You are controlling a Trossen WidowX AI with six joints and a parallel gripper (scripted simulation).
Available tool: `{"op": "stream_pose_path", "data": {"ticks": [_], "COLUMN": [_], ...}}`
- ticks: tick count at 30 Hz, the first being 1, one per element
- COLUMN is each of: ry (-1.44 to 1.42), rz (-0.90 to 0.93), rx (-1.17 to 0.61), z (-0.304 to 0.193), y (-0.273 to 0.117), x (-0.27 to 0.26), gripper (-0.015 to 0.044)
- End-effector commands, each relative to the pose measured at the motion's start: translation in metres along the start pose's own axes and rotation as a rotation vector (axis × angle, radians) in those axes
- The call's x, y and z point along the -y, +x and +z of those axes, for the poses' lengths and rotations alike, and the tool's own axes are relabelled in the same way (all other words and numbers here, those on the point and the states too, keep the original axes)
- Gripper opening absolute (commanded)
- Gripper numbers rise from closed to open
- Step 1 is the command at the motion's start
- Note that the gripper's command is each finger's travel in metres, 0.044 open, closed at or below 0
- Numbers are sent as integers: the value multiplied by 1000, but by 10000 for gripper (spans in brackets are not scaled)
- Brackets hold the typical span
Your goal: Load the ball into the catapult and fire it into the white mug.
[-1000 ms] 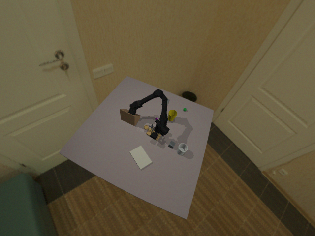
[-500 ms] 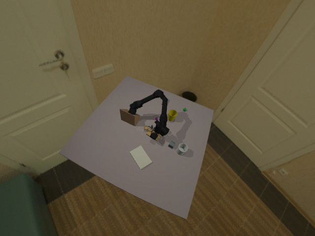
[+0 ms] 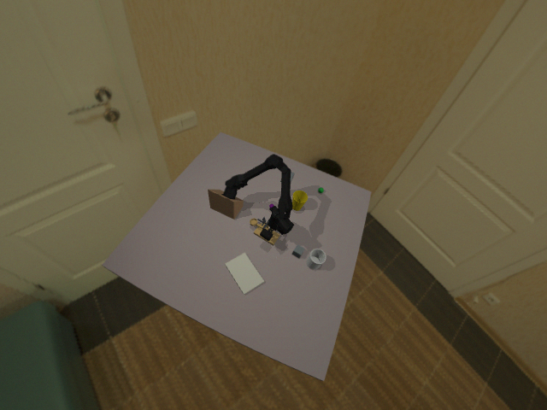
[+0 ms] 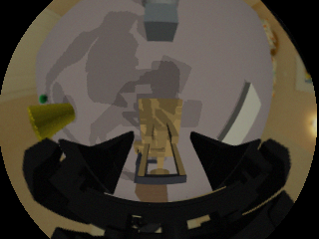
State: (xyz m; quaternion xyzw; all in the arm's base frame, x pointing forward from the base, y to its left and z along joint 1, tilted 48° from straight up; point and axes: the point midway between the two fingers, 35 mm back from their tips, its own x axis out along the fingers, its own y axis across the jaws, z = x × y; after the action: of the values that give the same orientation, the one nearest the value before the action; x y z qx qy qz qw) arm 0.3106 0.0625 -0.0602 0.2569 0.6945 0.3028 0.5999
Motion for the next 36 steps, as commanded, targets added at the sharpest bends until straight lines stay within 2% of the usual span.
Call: {"op": "stream_pose_path", "data": {"ticks": [1, 5, 6, 10, 14, 16, 17, 21, 22, 29, 36], "ry": [-14, -15, -3, -4, -10, -11, -3, -27, -36, -101, -151], "rz": [-11, -9, -5, -5, -12, -13, -3, -36, -42, -38, 8], "rx": [31, 30, 40, 40, 50, 51, 35, 37, 39, 44, 29], "z": [3, 1, 4, 4, 4, 3, 3, -3, -7, -58, -115], "y": [-62, -73, -59, -62, -113, -124, -97, -76, -69, -25, 3], "x": [0, -1, 2, 2, 3, 2, -1, -50, -65, -147, -185], "gripper": [440, 440, 440, 440, 440, 440, 414, 309, 300, 300, 300]}}
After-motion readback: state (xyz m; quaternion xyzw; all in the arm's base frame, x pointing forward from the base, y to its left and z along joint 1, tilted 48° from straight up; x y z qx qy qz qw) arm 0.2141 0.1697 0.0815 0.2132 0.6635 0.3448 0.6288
